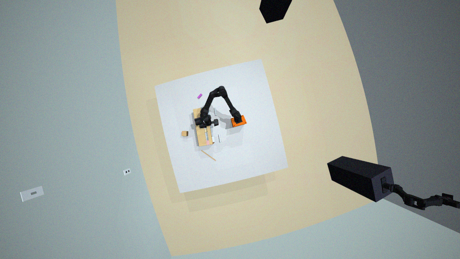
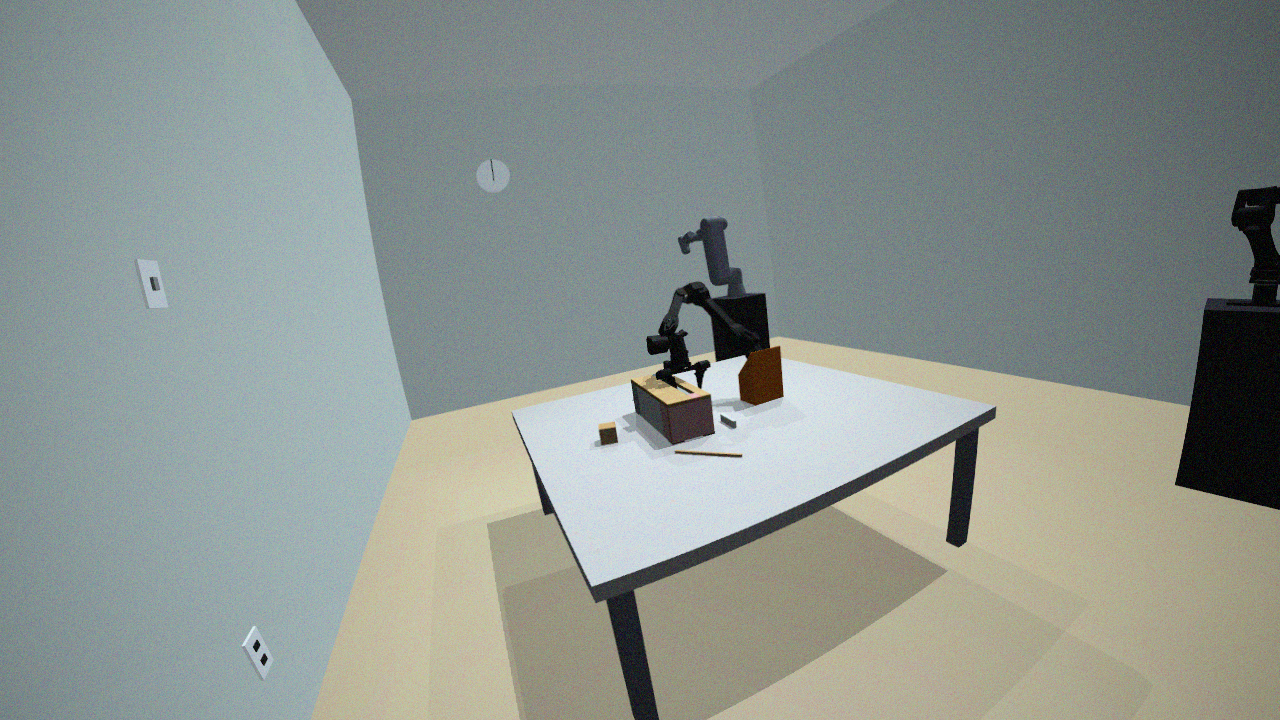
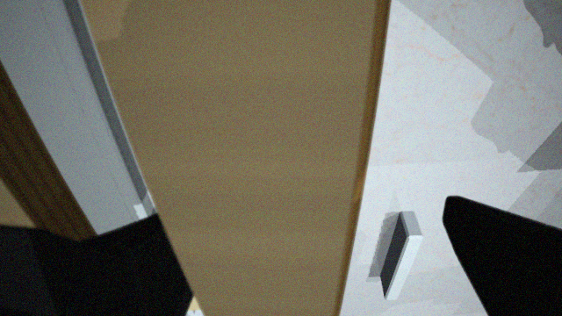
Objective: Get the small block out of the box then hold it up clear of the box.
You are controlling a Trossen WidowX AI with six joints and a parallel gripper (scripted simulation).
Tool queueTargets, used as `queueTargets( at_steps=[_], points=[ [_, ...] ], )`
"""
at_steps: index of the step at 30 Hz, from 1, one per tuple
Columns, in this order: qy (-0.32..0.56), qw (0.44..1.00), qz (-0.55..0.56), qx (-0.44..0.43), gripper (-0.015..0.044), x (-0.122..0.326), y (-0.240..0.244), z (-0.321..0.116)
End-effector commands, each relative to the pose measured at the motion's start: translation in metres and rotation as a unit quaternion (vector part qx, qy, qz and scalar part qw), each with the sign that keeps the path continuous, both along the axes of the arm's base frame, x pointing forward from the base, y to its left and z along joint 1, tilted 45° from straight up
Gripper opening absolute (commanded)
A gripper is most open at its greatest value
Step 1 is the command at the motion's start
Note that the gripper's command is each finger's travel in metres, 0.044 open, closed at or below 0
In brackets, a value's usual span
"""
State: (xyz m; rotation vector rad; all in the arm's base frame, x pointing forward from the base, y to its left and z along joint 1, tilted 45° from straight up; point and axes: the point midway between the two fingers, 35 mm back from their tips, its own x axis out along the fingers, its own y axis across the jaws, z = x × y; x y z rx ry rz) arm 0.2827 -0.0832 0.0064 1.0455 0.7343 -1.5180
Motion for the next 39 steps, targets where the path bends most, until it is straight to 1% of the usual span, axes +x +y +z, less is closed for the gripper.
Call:
queueTargets(
  at_steps=[1, 30, 39],
  points=[
    [0.002, 1.000, 0.002, 0.000, 0.0400, 0.000, 0.000, 0.001],
    [0.001, 1.000, 0.002, 0.000, 0.0400, 0.005, 0.018, -0.018],
    [0.001, 1.000, 0.002, 0.000, 0.0400, 0.004, 0.012, -0.012]
  ],
)
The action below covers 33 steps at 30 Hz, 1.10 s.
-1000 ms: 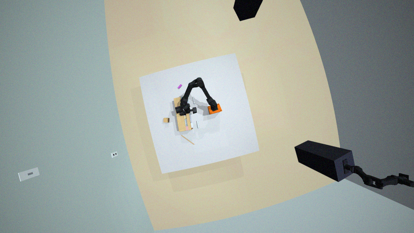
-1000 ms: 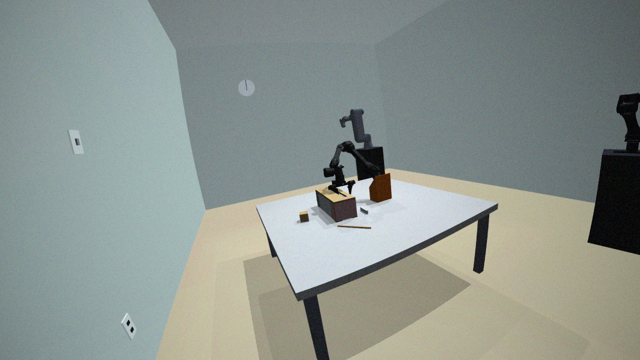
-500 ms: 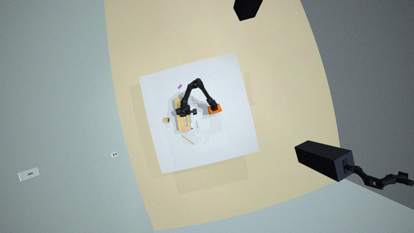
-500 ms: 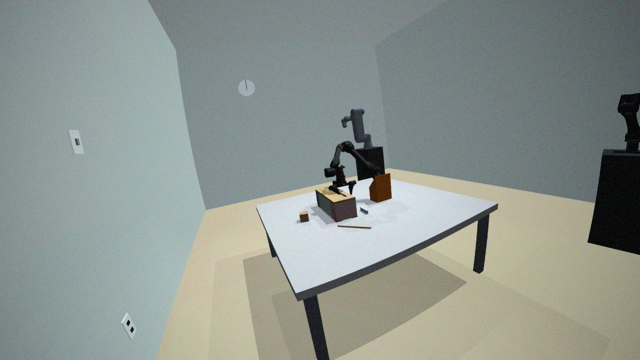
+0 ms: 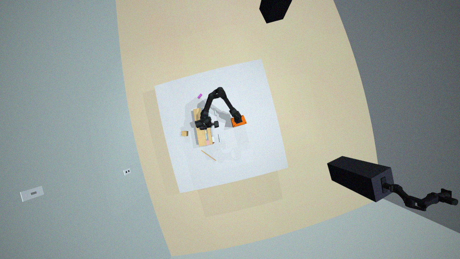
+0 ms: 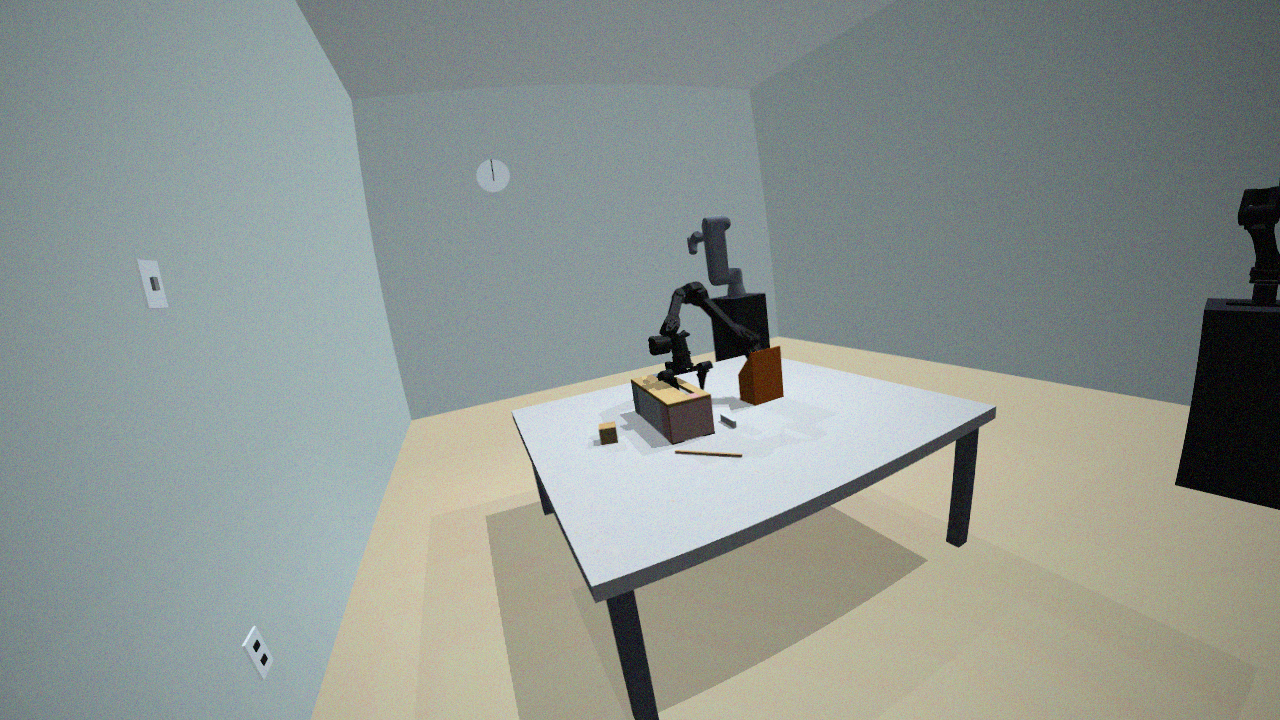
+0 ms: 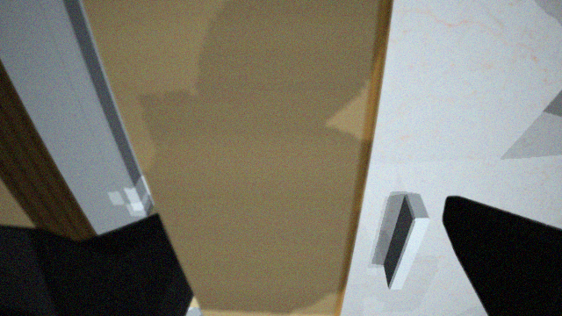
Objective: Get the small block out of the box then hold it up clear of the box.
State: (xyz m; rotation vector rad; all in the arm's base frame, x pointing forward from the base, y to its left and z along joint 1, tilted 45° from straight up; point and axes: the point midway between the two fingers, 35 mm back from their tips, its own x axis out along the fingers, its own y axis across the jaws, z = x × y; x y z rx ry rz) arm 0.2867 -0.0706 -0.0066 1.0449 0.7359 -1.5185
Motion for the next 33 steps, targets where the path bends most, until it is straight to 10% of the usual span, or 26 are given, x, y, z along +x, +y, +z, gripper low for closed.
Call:
queueTargets(
  at_steps=[1, 33],
  points=[
    [0.001, 1.000, 0.002, 0.000, 0.0400, 0.000, 0.000, 0.001],
    [0.000, 1.000, 0.002, 0.001, 0.0400, 0.012, 0.040, -0.040]
  ],
)
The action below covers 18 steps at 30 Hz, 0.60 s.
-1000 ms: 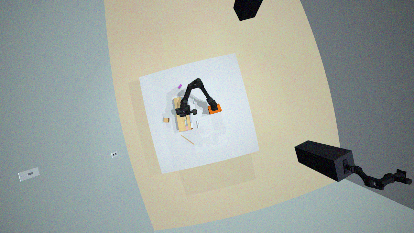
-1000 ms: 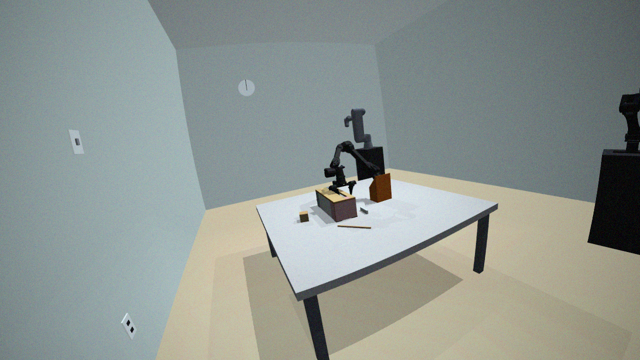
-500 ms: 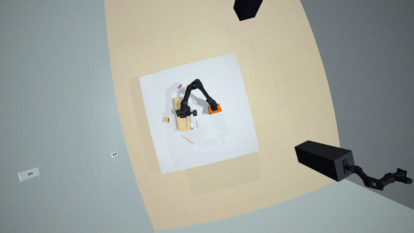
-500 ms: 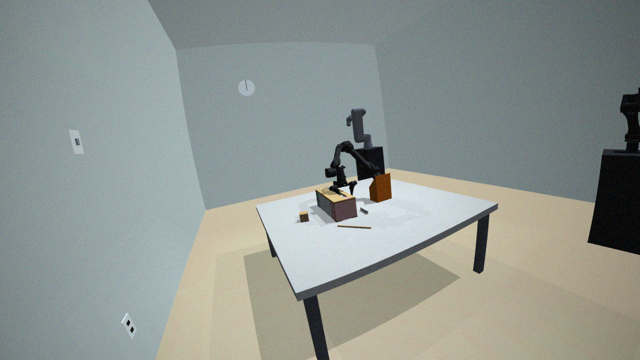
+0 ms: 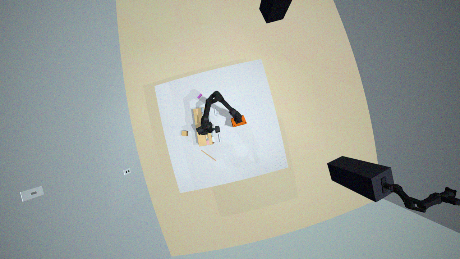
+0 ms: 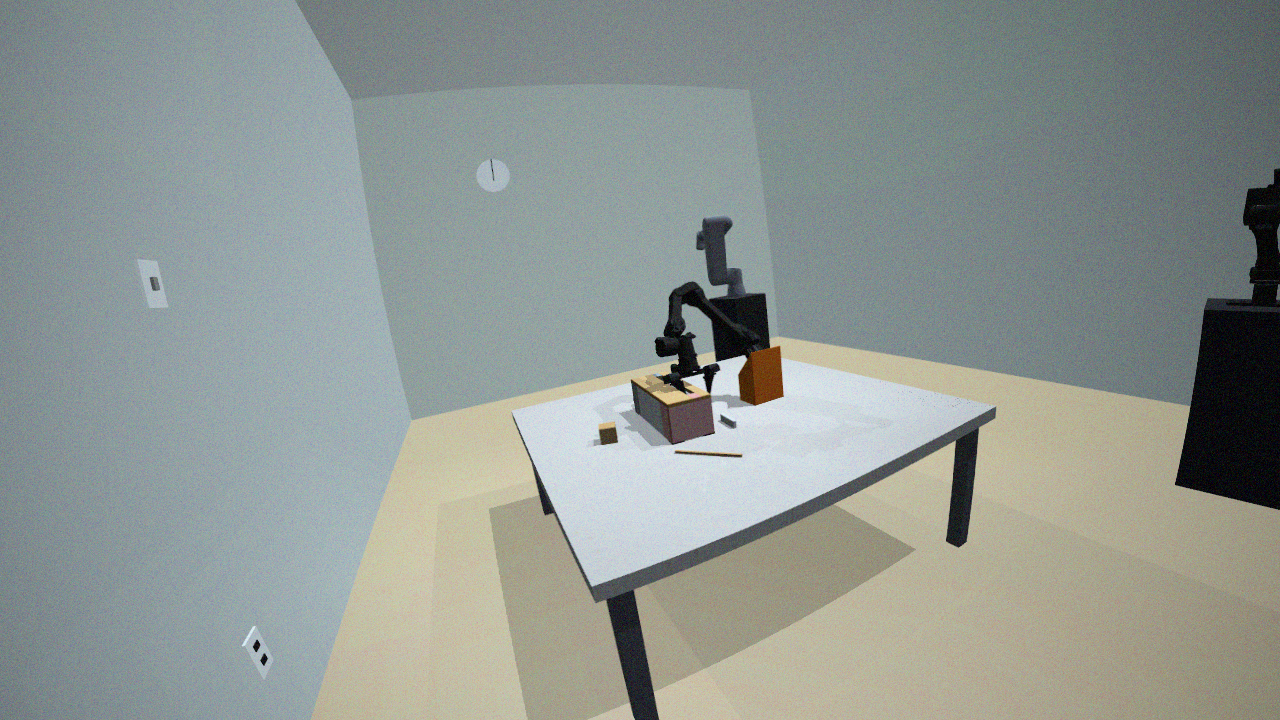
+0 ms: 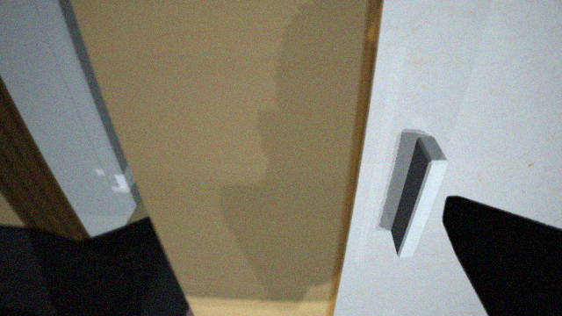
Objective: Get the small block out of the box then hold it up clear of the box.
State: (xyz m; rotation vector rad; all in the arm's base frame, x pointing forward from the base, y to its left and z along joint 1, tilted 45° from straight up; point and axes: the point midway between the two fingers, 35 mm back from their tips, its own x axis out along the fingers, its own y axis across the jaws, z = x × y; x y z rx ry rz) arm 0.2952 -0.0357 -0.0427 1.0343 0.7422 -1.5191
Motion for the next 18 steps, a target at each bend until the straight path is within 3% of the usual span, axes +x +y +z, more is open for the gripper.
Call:
queueTargets(
  at_steps=[1, 18],
  points=[
    [-0.004, 1.000, -0.001, 0.002, 0.0400, 0.004, 0.007, -0.006],
    [-0.005, 1.000, -0.001, 0.003, 0.0400, 0.012, 0.033, -0.032]
  ],
)
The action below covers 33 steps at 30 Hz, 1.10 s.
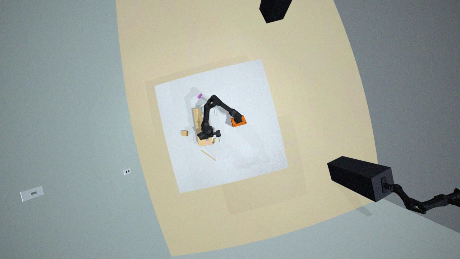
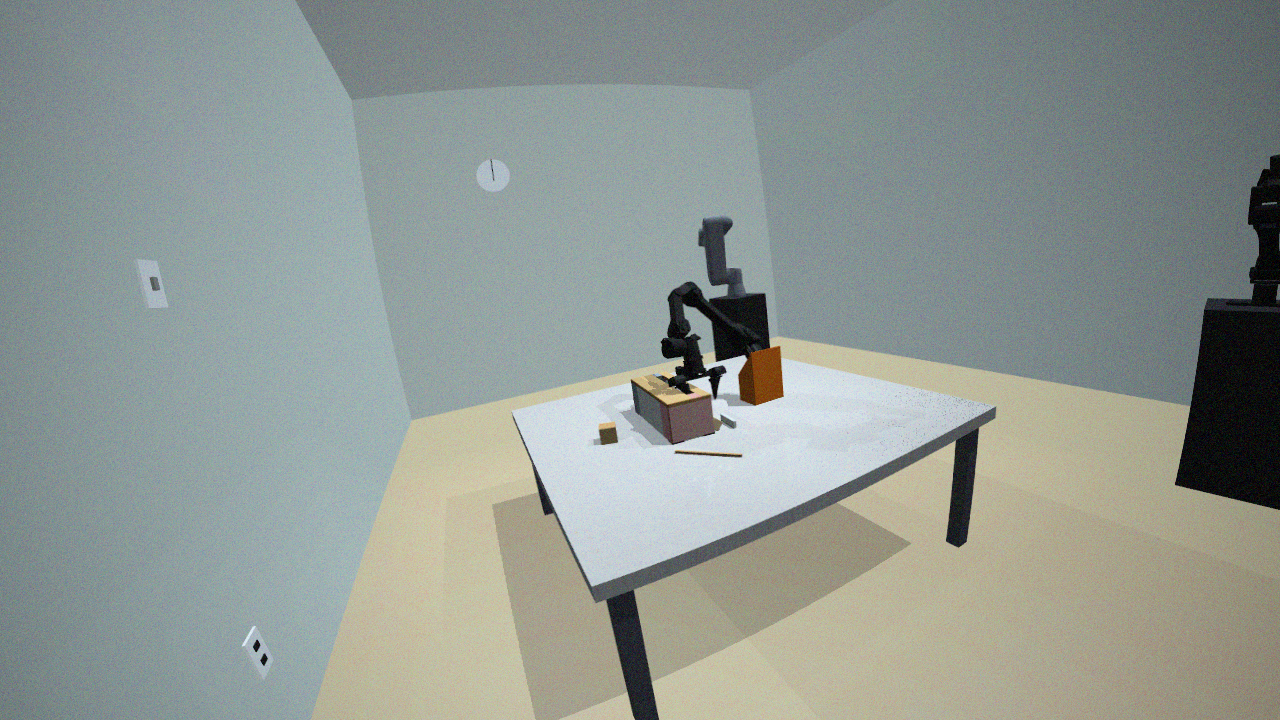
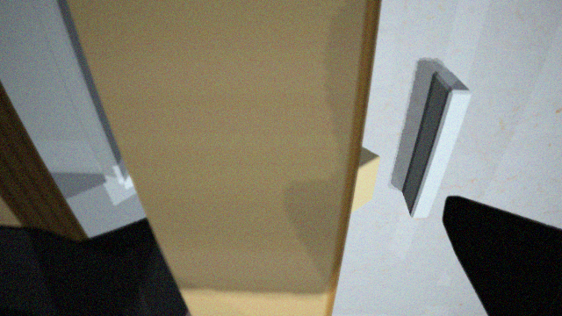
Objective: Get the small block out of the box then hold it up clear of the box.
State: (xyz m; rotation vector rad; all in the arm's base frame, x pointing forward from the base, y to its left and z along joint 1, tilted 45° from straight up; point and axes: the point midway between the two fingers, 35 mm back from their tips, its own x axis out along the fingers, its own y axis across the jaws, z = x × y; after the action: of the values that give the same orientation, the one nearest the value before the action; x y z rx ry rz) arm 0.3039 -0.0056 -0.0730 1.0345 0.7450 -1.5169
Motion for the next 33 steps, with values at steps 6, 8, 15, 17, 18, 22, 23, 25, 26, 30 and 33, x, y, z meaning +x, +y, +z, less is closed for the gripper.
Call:
queueTargets(
  at_steps=[6, 8, 15, 17, 18, 22, 23, 25, 26, 30, 33],
  points=[
    [-0.002, 1.000, -0.001, 0.002, 0.0400, 0.006, 0.028, 0.025],
    [0.000, 1.000, 0.000, 0.002, 0.0400, 0.006, 0.042, 0.040],
    [0.010, 0.999, 0.039, -0.001, 0.0348, 0.007, 0.046, 0.042],
    [0.049, 0.990, 0.129, -0.010, 0.0295, 0.007, 0.049, 0.041],
    [0.071, 0.981, 0.177, -0.015, 0.0285, 0.007, 0.050, 0.040],
    [0.162, 0.917, 0.363, -0.035, 0.0285, 0.006, 0.056, 0.037],
    [0.184, 0.894, 0.406, -0.041, 0.0285, 0.005, 0.057, 0.037],
    [0.227, 0.841, 0.488, -0.052, 0.0285, 0.005, 0.060, 0.036],
    [0.249, 0.811, 0.527, -0.057, 0.0285, 0.005, 0.061, 0.036],
    [0.336, 0.666, 0.662, -0.075, 0.0285, 0.003, 0.066, 0.032],
    [0.396, 0.536, 0.741, -0.085, 0.0285, 0.001, 0.070, 0.030]
  ],
)
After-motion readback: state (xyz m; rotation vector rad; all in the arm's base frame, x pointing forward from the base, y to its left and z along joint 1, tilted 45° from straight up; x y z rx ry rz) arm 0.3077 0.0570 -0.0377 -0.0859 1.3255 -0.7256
